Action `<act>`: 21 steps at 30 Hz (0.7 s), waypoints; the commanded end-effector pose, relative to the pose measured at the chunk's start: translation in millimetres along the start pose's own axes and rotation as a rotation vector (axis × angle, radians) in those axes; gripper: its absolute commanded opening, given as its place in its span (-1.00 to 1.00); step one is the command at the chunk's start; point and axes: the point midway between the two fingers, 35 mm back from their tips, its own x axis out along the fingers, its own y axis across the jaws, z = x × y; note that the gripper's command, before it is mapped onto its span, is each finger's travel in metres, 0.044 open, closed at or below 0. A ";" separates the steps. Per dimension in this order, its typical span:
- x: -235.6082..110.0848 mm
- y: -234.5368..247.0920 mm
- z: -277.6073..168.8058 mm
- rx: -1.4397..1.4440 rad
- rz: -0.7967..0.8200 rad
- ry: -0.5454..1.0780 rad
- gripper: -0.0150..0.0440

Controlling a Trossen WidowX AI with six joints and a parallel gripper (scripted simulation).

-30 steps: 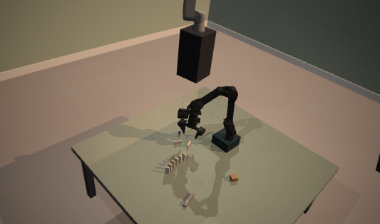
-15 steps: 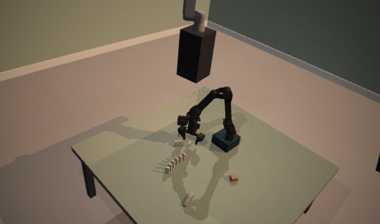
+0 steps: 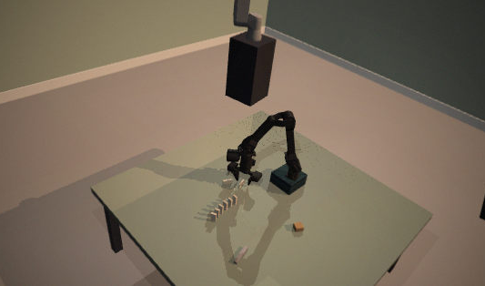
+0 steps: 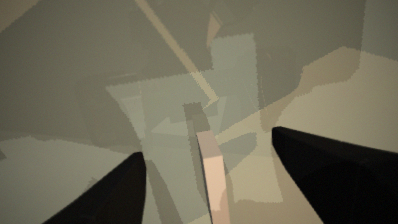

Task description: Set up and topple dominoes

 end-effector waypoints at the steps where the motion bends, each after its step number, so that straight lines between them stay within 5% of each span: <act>1: 0.6 0.5 0.6 0.002 0.003 -0.004 0.29; 9: 0.6 0.5 0.6 0.002 0.003 -0.004 -0.42; 17: -1.5 0.5 0.7 0.002 0.003 -0.004 -0.42; 21: -43.7 0.7 2.9 0.002 0.003 -0.004 -0.42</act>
